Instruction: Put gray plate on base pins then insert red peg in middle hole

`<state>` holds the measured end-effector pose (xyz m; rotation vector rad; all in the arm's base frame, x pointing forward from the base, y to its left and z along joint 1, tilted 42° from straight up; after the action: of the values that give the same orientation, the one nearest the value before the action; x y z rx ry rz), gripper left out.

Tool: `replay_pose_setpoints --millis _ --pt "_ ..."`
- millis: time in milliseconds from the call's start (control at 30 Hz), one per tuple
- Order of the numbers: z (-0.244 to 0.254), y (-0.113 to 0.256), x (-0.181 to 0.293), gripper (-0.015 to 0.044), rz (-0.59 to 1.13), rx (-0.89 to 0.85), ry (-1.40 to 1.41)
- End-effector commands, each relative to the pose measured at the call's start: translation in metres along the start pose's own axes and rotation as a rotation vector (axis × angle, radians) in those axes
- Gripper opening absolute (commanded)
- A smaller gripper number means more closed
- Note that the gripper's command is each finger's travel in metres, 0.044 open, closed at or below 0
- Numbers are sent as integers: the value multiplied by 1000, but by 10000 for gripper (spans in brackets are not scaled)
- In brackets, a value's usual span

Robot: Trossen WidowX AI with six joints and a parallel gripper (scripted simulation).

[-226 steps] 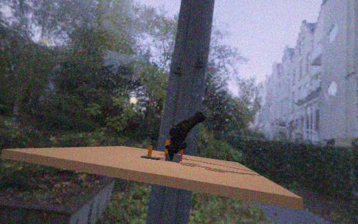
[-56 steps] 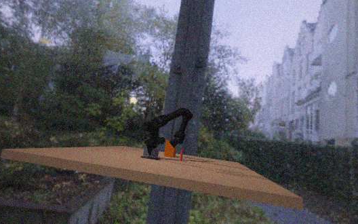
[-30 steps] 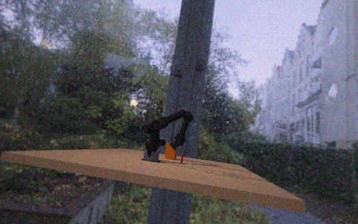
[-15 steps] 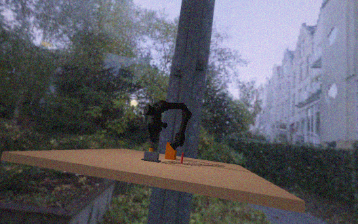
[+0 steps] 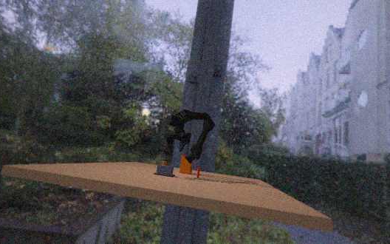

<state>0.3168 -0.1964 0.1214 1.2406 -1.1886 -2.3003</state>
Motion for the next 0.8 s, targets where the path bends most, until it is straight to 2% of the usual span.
replay_pose_setpoints --millis 0,67,767 --pt "51 3 -37 440 -2 -15 -633" --pt "64 3 -44 440 -1 -16 -799" --pt "153 -2 -73 440 11 -27 -1853"
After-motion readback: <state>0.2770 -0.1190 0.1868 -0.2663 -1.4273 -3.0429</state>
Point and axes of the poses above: the point midway between the two fingers, 35 mm back from their tips, its own y axis back along the fingers, its own z axis across the jaws, x = y × z, the point moved 9 cm from there along y, back along the fingers, and after that the axes turned 2 degrees about y, right-handed, at the moved point
